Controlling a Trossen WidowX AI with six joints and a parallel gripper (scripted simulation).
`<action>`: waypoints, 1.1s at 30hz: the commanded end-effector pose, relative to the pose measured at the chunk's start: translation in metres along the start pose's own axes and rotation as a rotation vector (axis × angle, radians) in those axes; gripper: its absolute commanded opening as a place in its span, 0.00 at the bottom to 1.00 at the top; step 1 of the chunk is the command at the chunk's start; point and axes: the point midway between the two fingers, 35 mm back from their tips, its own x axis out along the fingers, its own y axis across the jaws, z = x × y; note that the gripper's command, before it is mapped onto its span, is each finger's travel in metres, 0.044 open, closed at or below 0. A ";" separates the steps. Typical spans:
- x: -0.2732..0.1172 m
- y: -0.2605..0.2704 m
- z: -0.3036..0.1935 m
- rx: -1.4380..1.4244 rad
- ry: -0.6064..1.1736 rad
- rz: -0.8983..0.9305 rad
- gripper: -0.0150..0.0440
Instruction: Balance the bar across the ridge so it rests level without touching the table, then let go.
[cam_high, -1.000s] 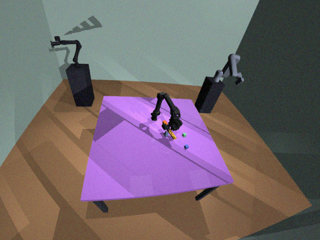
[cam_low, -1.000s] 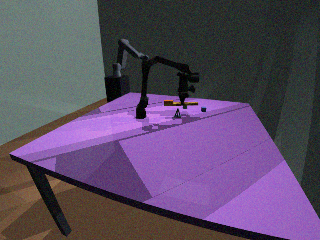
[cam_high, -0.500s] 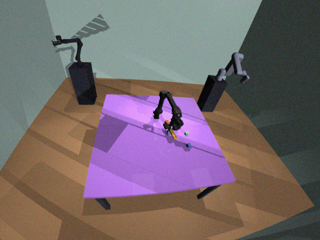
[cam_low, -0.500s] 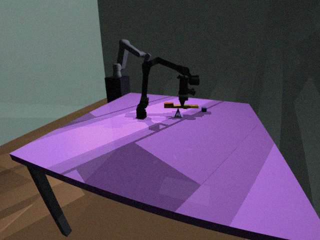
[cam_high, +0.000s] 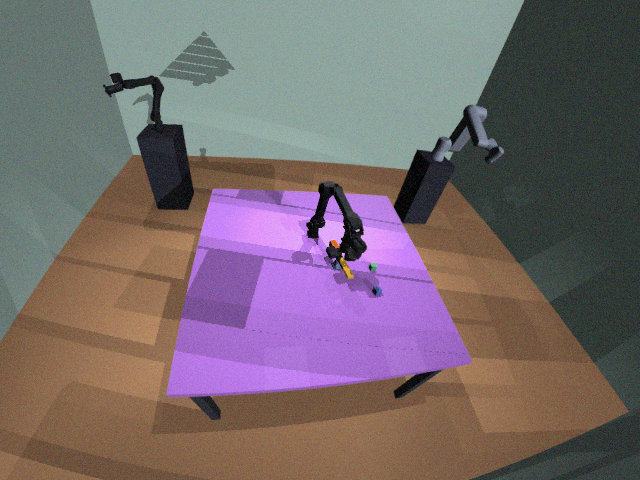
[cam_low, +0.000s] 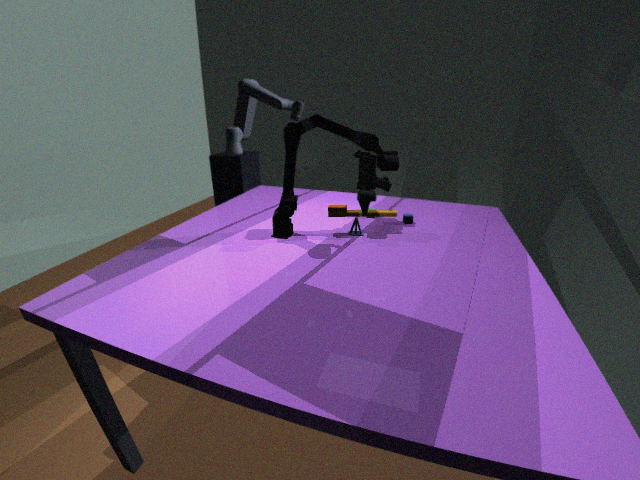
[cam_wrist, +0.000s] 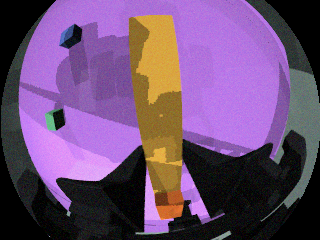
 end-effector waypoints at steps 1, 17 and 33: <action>0.000 0.001 0.000 0.005 -0.001 0.005 0.25; 0.002 0.000 0.000 0.005 -0.001 0.005 0.25; 0.003 0.000 0.000 0.005 -0.001 0.005 0.25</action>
